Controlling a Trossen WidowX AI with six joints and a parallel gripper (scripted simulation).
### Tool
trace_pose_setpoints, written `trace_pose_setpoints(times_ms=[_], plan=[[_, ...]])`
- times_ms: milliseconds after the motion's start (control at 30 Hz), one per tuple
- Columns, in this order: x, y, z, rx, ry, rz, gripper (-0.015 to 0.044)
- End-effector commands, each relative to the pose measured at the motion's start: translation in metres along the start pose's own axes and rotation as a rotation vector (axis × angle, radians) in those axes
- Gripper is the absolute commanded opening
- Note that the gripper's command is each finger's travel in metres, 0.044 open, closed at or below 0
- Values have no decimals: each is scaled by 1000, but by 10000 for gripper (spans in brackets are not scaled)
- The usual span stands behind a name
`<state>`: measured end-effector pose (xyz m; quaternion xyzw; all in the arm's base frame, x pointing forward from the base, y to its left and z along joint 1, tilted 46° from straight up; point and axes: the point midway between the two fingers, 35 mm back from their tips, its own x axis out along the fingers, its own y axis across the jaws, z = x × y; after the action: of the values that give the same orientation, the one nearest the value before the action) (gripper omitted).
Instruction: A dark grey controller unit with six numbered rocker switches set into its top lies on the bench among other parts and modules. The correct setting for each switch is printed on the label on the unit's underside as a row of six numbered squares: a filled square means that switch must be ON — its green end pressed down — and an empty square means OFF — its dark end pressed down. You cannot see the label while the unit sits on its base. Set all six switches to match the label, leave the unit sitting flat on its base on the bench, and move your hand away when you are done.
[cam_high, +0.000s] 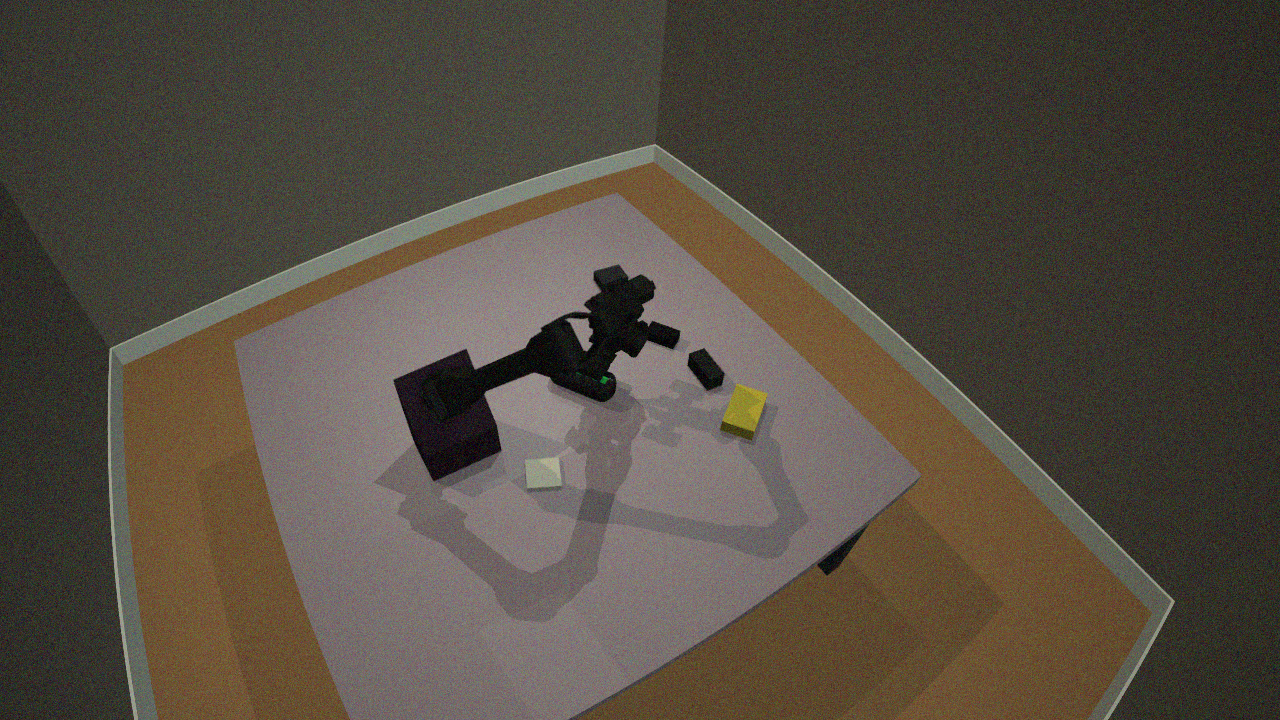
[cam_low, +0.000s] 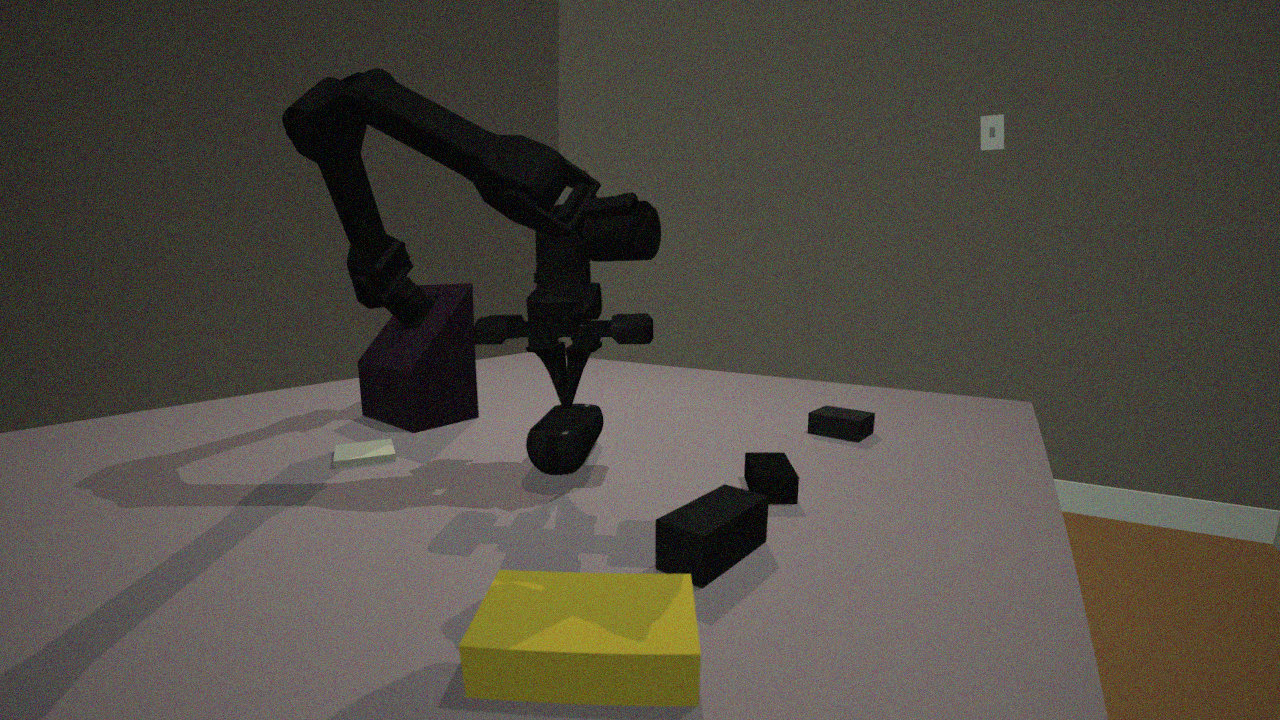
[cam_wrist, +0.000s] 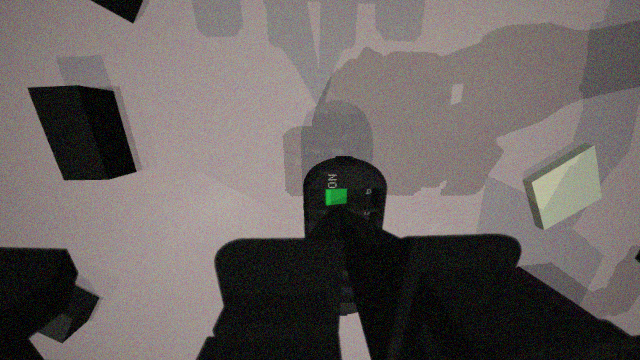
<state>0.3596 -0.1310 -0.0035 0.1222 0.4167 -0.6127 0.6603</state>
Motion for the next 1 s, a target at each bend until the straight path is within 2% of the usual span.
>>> trace_pose_setpoints(times_ms=[0, 600, 967], plan=[[7, -1, -1, -8, -3, -3, 0], [33, -2, -1, -9, -5, -4, 0], [33, -2, -1, -9, -5, -4, 0]])
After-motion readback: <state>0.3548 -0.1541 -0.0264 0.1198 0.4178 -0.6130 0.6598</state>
